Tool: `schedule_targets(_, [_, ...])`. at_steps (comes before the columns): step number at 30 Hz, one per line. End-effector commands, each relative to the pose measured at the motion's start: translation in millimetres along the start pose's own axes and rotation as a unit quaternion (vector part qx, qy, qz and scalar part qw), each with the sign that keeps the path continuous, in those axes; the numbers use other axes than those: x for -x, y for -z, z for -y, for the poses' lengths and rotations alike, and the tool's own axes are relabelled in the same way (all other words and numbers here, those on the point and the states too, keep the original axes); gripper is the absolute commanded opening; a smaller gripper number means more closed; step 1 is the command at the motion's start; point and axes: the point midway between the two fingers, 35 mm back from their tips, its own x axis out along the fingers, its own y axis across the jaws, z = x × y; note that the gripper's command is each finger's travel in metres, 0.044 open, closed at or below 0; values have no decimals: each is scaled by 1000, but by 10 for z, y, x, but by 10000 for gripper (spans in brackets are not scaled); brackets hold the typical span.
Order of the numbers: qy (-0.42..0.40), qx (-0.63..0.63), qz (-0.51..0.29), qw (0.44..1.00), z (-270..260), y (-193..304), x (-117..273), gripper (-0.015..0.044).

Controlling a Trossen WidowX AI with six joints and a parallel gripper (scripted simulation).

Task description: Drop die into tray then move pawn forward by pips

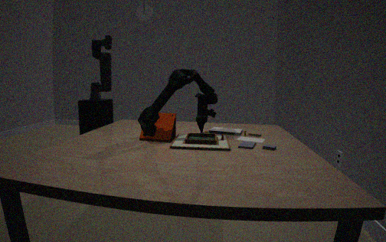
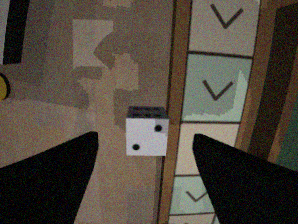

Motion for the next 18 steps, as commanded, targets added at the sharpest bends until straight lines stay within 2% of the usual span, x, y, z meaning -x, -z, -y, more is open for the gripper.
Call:
schedule_targets(1, [3, 3, 0, 1000, 1, 8, -91, 275])
schedule_targets(10, [4, 3, 0, 1000, 6, 12, -210, 275])
schedule_targets(15, [4, 3, 0, 1000, 6, 12, -210, 144])
schedule_targets(18, [4, 3, 0, 1000, 6, 12, -210, 124])
